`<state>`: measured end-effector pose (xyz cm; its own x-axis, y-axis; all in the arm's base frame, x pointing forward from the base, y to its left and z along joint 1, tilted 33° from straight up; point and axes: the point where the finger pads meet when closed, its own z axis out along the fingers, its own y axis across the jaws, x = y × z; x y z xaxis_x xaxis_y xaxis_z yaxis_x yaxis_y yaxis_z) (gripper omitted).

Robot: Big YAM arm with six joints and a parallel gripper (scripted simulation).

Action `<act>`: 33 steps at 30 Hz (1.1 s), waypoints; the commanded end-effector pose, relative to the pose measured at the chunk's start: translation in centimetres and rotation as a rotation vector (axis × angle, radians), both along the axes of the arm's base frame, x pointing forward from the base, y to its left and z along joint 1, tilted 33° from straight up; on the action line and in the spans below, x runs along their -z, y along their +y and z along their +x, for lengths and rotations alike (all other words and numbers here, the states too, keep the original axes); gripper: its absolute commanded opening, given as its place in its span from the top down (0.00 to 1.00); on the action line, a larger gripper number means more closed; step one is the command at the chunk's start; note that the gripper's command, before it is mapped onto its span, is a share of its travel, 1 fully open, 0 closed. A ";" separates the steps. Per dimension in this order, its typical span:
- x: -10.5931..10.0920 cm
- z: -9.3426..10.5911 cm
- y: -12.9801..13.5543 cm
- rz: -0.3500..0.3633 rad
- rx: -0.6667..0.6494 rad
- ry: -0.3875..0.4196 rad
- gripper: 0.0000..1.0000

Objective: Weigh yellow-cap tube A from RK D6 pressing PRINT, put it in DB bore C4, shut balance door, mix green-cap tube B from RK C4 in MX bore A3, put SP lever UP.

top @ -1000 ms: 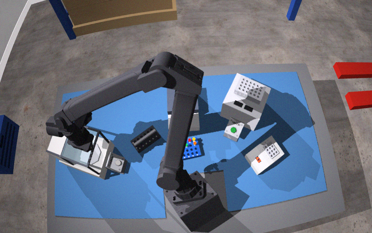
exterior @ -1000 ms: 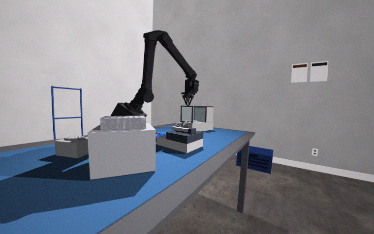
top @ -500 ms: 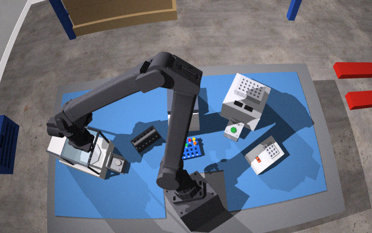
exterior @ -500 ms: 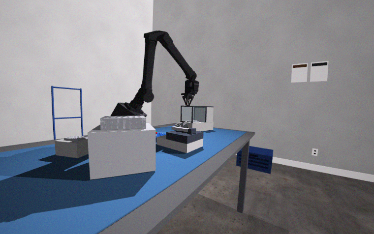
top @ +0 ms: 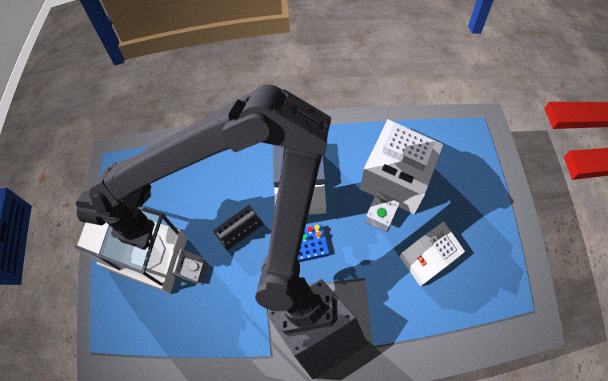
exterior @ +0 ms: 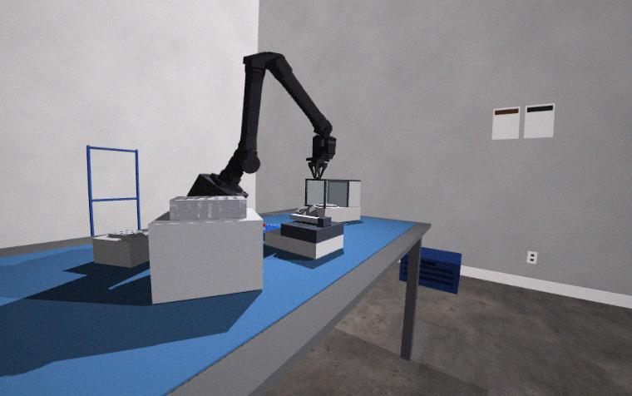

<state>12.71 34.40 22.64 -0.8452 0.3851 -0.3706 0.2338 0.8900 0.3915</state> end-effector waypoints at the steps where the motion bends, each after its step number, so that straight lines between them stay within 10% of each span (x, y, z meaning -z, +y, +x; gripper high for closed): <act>1: -1.4 0.1 0.8 0.034 -0.010 -0.007 0.70; 14: -1.4 0.1 0.8 0.034 -0.010 -0.007 0.70; 15: -1.4 0.1 0.8 0.034 -0.010 -0.007 0.94; 33: -1.4 0.1 0.8 0.034 -0.009 -0.007 0.94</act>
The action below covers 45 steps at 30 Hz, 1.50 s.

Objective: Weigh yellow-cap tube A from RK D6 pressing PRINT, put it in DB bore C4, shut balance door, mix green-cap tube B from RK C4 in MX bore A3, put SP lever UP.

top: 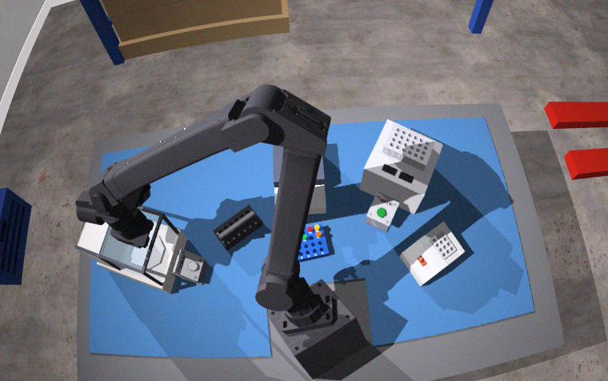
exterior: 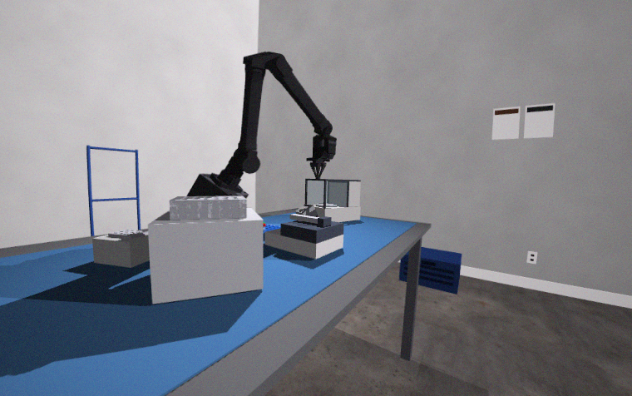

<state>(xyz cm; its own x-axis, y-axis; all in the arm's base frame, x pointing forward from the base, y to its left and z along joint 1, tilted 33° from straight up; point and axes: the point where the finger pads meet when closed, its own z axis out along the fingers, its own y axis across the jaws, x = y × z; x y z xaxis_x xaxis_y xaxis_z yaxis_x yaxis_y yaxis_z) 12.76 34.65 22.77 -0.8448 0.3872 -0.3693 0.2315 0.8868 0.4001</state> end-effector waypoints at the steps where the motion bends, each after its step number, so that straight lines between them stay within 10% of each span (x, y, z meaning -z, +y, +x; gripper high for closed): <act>1: -1.2 0.0 0.6 0.025 -0.008 -0.005 0.94; 45: -2.2 0.6 2.0 0.023 -0.010 -0.005 0.94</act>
